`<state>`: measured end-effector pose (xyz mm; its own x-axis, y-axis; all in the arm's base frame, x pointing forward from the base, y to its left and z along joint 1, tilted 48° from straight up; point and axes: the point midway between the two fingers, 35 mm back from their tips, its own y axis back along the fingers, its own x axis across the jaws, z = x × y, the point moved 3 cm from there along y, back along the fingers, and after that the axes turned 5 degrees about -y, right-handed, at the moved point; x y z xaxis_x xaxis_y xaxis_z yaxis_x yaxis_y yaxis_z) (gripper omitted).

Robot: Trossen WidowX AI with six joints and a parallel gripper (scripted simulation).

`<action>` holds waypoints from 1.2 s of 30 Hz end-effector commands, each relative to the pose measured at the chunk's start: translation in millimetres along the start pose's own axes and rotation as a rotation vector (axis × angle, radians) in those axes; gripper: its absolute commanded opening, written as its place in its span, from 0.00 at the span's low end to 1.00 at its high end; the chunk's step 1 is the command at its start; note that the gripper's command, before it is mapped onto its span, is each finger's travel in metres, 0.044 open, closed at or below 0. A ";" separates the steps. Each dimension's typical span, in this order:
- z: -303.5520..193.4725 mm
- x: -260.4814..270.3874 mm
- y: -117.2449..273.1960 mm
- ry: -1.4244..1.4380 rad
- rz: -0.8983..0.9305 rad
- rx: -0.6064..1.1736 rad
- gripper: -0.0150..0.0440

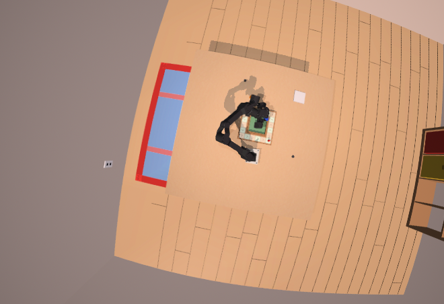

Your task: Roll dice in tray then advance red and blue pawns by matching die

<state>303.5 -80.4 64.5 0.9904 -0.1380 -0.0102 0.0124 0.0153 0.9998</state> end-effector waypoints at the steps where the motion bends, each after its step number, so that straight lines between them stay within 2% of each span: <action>1: 0.1 0.6 0.3 0.000 0.004 0.000 0.43; 6: 2.5 0.8 2.4 0.000 0.003 -0.001 0.65; 10: 30.2 0.4 26.8 -0.006 -0.014 -0.003 0.83; 14: 30.7 -1.1 24.6 -0.003 -0.023 0.012 1.00; 16: 34.2 -13.8 9.1 0.021 -0.085 0.142 1.00; 19: 38.1 -41.2 -16.1 0.037 -0.148 0.470 1.00; 21: 39.7 -55.7 -25.5 0.014 -0.124 0.692 1.00; 23: 41.2 -62.9 -28.9 -0.015 -0.081 0.830 1.00; 25: 41.4 -63.7 -29.2 -0.020 -0.074 0.847 1.00; 26: 43.5 -62.7 -31.6 -0.019 -0.120 0.762 1.00; 27: 43.5 -62.7 -31.6 -0.019 -0.120 0.762 1.00; 30: 48.8 -67.8 -39.0 0.096 -0.072 0.771 0.87; 36: 66.4 -91.4 -67.7 0.560 0.133 0.793 0.60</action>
<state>219.2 -128.8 15.5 0.9784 0.1500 0.1419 0.0008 -0.6901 0.7237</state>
